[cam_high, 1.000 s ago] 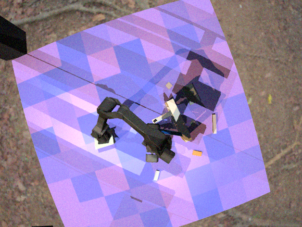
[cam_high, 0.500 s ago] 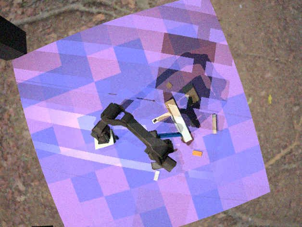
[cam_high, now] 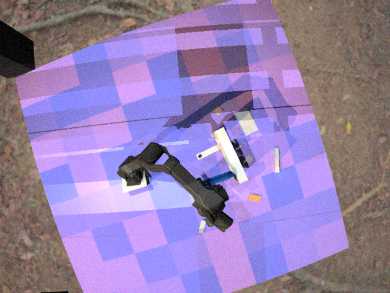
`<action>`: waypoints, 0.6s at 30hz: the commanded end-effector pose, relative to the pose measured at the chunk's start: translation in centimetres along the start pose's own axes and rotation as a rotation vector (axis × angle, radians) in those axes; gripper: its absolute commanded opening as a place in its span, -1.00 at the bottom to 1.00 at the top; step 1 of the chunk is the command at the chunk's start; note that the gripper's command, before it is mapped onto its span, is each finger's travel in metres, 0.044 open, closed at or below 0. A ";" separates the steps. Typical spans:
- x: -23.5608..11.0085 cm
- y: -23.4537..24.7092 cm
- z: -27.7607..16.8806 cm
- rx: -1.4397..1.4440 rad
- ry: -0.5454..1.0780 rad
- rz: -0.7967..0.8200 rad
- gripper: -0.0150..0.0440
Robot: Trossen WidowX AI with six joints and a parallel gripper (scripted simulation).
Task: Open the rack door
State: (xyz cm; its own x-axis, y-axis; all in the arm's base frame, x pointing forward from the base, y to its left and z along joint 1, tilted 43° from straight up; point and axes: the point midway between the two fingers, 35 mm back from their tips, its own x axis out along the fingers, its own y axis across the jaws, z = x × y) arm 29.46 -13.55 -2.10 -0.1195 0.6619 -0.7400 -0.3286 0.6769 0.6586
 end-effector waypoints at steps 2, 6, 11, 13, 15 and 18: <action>0.0 -0.9 0.3 -0.085 0.005 -0.001 -0.43; 0.0 -1.6 0.4 -0.130 0.004 -0.001 -0.43; 0.0 -1.6 0.4 -0.132 0.004 -0.001 -0.43; 0.0 -1.6 0.4 -0.132 0.004 -0.001 -0.43; 0.0 -1.6 0.4 -0.132 0.004 -0.001 -0.43; 0.0 -1.6 0.4 -0.132 0.004 -0.001 -0.43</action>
State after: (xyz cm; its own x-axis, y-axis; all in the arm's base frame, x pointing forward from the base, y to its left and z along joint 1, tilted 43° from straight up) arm 30.36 -14.57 -3.13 -0.1184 0.6606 -0.7414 -0.4380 0.6353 0.6360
